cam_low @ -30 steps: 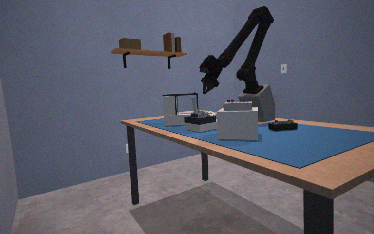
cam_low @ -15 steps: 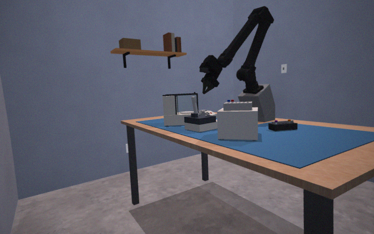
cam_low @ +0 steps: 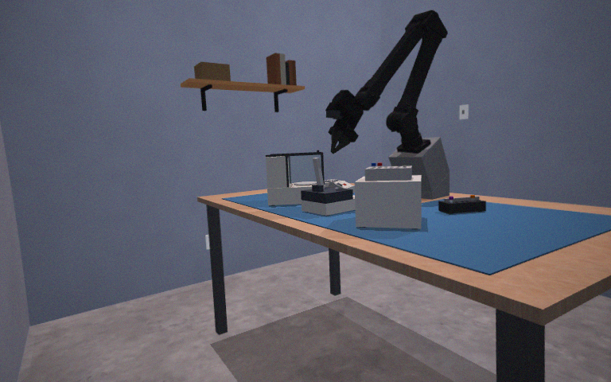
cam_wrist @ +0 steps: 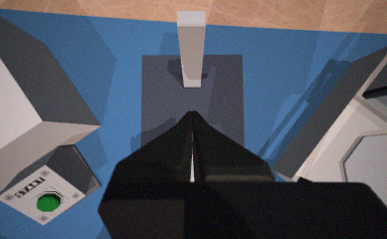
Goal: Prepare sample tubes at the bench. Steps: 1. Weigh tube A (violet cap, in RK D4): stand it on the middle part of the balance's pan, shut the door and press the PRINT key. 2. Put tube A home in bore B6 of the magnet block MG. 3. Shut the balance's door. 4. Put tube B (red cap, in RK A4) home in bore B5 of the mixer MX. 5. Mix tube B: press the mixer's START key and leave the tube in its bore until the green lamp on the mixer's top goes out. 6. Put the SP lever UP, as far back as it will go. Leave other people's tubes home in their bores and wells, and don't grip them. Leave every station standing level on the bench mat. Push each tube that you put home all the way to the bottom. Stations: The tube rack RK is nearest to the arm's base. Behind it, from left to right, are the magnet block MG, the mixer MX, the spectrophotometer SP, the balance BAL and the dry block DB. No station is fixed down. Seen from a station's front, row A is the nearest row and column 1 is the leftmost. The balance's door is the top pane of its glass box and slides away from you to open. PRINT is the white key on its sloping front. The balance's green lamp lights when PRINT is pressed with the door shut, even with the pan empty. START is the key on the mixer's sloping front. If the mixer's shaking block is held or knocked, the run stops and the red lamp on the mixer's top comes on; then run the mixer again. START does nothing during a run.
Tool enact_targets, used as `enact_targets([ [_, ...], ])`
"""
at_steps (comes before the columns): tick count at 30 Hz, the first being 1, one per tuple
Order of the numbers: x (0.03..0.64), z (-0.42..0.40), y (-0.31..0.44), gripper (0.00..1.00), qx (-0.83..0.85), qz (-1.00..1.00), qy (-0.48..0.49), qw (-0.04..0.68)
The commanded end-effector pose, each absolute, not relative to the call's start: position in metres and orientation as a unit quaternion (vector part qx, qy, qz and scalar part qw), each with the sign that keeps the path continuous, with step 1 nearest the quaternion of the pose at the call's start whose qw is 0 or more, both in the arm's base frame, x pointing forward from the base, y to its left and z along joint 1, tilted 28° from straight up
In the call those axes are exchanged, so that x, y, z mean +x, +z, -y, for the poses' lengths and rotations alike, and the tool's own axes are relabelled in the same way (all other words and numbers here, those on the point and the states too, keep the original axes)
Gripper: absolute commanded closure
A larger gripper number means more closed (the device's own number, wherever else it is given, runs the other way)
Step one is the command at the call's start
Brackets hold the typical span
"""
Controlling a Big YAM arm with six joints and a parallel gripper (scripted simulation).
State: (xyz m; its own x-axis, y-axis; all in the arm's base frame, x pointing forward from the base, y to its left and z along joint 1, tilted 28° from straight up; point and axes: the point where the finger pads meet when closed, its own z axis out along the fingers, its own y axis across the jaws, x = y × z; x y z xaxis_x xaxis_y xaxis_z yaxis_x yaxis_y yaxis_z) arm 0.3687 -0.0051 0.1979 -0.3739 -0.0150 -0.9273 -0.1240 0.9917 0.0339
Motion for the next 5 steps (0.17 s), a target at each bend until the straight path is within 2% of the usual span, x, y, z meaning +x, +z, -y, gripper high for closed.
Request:
enact_targets([
  [1,0.3754,0.0068,0.2149,1.0,-0.044,-0.819,0.046,0.571],
  [5,0.3754,0.0068,0.2149,1.0,-0.044,-0.819,0.046,0.571],
])
